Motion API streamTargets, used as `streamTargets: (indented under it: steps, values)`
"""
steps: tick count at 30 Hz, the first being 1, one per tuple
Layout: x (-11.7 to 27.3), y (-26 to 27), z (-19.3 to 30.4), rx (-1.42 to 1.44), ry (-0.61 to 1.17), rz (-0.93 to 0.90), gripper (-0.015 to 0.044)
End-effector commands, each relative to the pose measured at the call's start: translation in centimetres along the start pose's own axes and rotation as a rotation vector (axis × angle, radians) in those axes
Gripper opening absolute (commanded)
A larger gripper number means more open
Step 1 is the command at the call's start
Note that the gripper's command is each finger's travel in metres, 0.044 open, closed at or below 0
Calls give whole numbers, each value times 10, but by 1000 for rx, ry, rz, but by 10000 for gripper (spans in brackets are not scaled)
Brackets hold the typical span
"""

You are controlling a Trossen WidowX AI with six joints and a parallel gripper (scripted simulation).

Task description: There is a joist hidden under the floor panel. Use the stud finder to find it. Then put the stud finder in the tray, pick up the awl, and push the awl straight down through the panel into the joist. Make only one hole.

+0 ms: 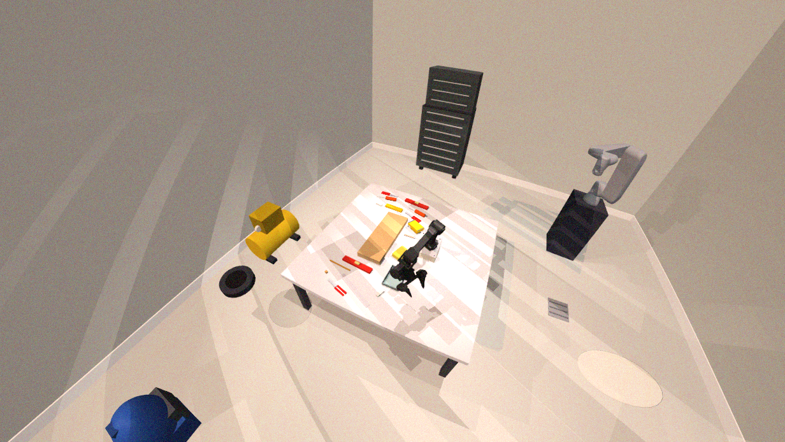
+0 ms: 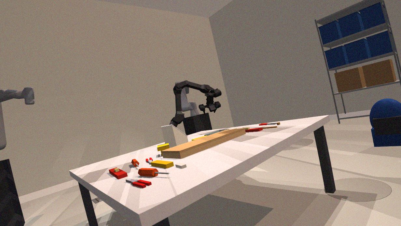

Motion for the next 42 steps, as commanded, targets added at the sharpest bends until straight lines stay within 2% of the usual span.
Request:
streamTargets:
  steps: [1, 7, 16, 21, 26, 36, 42]
  values:
    - [0, 23, -60, 16, -162, -41, 440]
    - [22, 42, -147, 31, -363, -60, 440]
    - [96, 23, -263, -19, -633, -42, 440]
    - [137, -11, -318, -121, -688, -34, 440]
    - [162, -37, -345, -154, -717, -21, 440]
    - [243, -161, -409, -245, -789, 43, 440]
    - [270, -254, -421, -317, -771, 16, 440]
Point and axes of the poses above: the point midway between the two fingers, 35 mm back from their tips, its own x axis back along the fingers, its own y axis across the jaws, z = x × y, the point moved 7 cm from there along x, back along the fingers, and after that the axes turned 3 degrees about -x, right-handed, at the moved point
